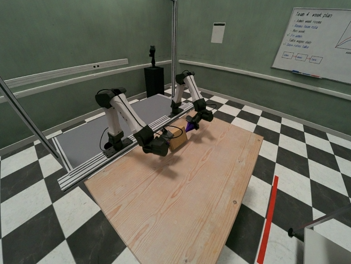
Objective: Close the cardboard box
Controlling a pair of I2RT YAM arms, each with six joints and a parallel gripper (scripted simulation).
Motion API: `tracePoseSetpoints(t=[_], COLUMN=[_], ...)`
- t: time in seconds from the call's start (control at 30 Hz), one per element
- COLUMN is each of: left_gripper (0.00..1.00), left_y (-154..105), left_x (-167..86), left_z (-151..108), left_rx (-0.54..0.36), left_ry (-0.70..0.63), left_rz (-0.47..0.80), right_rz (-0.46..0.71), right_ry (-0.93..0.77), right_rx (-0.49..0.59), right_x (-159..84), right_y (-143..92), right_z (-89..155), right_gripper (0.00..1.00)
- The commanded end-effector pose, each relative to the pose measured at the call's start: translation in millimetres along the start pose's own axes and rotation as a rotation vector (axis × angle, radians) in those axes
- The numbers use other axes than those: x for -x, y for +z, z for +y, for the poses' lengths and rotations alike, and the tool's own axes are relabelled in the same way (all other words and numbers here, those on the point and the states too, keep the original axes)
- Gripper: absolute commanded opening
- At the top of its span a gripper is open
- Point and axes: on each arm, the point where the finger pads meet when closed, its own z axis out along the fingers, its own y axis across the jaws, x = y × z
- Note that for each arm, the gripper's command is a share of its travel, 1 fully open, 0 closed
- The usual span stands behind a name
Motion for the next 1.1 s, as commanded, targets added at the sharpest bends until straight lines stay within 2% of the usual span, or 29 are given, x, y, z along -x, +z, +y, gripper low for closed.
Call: tracePoseSetpoints(t=[0.0, 1.07], left_gripper=[0.01, 0.01], left_y=[1.7, 1.3], left_x=[13.0, 14.3], left_z=[-3.5, 0.9], left_rx=[0.015, 0.095], left_ry=[0.064, 0.203], left_rz=[-0.021, -0.027], right_rz=[-0.03, -0.03], right_ry=[-0.061, -0.204], right_rx=[-0.005, -0.084], right_x=[12.4, 11.5], right_y=[2.7, 3.8], right_z=[3.5, -1.4], right_gripper=[0.01, 0.01])
